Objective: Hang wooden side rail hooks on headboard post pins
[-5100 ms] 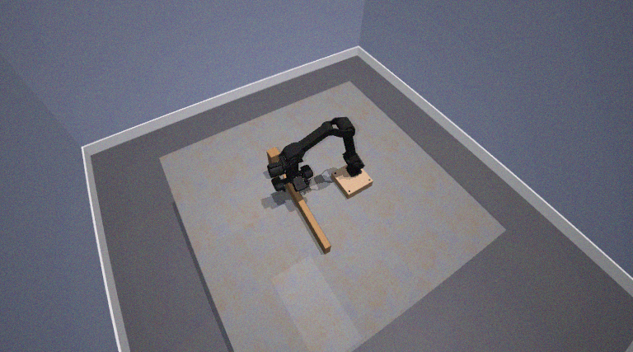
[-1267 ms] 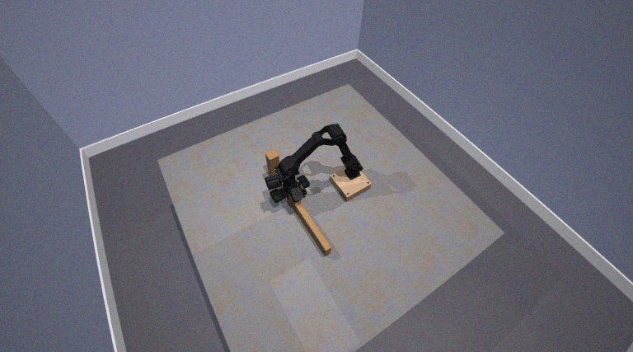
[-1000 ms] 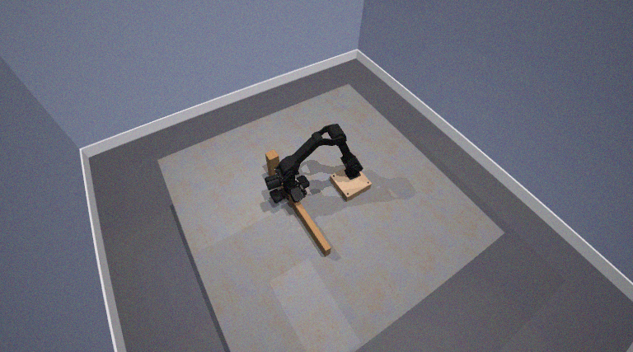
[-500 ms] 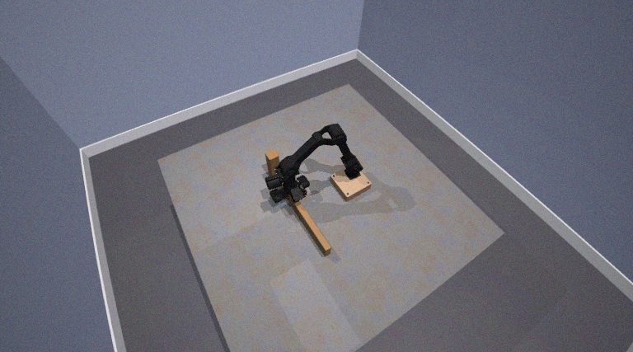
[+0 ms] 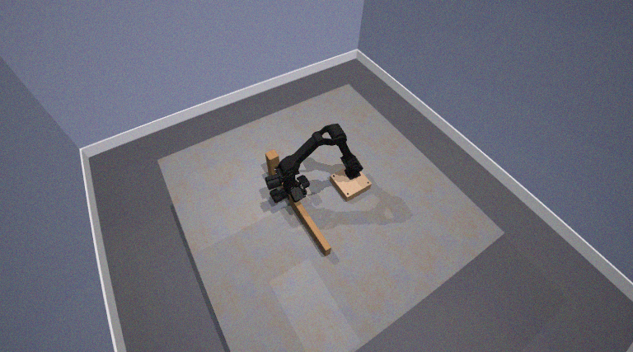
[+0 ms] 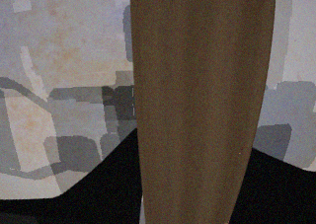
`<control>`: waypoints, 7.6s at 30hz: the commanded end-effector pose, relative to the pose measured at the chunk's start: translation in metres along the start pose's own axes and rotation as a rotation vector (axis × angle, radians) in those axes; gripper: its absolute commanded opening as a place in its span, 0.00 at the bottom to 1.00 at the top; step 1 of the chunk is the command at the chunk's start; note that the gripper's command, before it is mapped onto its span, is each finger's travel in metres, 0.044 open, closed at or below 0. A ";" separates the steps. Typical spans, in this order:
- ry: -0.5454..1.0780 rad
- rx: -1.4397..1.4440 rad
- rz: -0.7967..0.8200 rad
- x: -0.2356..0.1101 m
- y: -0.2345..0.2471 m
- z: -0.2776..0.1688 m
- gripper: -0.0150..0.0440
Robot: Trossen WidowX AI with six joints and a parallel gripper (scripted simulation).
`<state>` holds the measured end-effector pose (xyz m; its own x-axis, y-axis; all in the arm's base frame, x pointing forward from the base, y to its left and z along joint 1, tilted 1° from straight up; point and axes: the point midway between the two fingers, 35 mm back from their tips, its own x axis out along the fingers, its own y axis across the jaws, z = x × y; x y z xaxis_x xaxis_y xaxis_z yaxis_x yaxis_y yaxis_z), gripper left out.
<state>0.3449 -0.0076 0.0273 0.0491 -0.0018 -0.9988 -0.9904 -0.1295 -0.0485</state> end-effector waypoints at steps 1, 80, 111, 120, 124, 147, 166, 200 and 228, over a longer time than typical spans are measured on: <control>-0.003 0.000 -0.004 -0.003 0.000 0.000 0.25; -0.002 0.000 -0.004 -0.017 0.000 0.000 0.25; -0.002 0.000 -0.004 -0.022 0.000 0.000 0.25; -0.002 0.000 -0.004 -0.023 0.000 0.000 0.25; -0.002 0.000 -0.004 -0.024 0.000 0.000 0.25; -0.002 0.000 -0.004 -0.028 0.000 0.000 0.25; -0.002 0.000 -0.004 -0.031 0.000 0.000 0.25; -0.002 0.000 -0.004 -0.032 -0.002 -0.002 0.25; -0.002 0.000 -0.005 -0.030 -0.005 -0.005 0.25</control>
<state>0.3455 -0.0098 0.0549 0.0409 0.0032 -0.9992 -0.9901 -0.1345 -0.0409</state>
